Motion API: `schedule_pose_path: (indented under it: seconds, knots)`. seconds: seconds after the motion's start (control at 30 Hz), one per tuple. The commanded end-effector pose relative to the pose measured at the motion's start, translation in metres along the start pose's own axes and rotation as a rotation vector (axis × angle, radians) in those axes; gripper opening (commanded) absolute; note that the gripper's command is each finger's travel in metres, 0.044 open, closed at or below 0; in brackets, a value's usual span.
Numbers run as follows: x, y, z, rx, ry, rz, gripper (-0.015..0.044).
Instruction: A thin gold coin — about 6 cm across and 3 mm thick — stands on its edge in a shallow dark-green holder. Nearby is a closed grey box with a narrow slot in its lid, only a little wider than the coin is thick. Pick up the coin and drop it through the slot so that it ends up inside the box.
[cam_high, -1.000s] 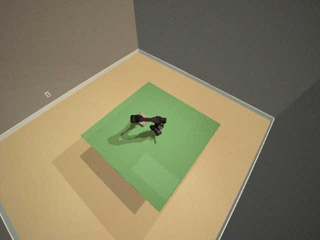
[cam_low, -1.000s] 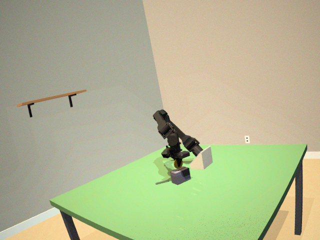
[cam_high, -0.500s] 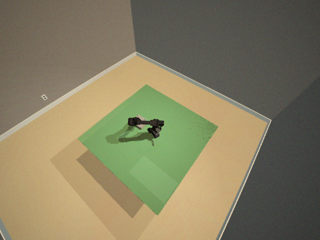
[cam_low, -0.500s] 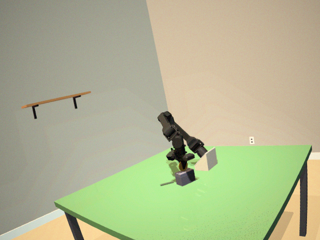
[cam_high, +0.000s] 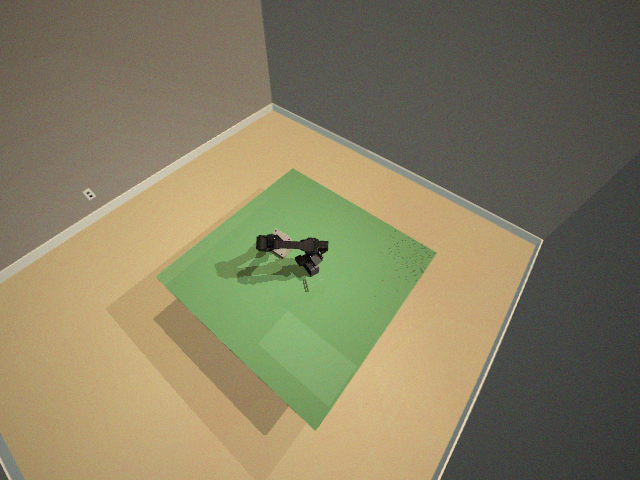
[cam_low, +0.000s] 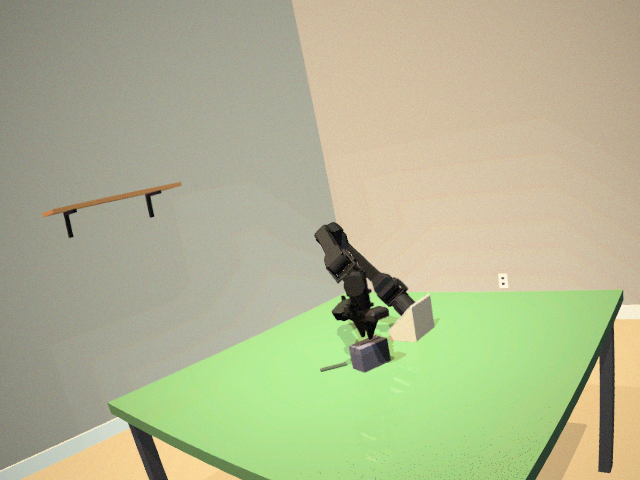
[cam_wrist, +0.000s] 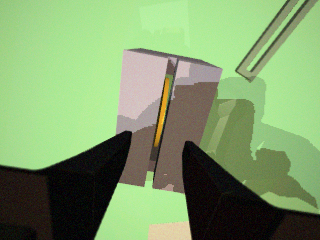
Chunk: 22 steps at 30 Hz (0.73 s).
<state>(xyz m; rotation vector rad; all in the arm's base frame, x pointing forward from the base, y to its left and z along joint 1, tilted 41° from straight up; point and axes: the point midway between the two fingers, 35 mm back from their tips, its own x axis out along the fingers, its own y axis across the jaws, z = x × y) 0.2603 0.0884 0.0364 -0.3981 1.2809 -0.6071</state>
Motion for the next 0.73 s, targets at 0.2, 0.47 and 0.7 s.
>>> schedule_pose_path:
  seconds: [0.2, 0.47, 0.7]
  knots:
    - [-0.020, 0.000, 0.000, -0.001, 0.001, 0.000, 0.0371]
    - [-0.061, -0.003, -0.003, -0.008, 0.000, -0.008, 0.0440]
    - [-0.061, -0.003, -0.003, -0.008, 0.000, -0.008, 0.0440]
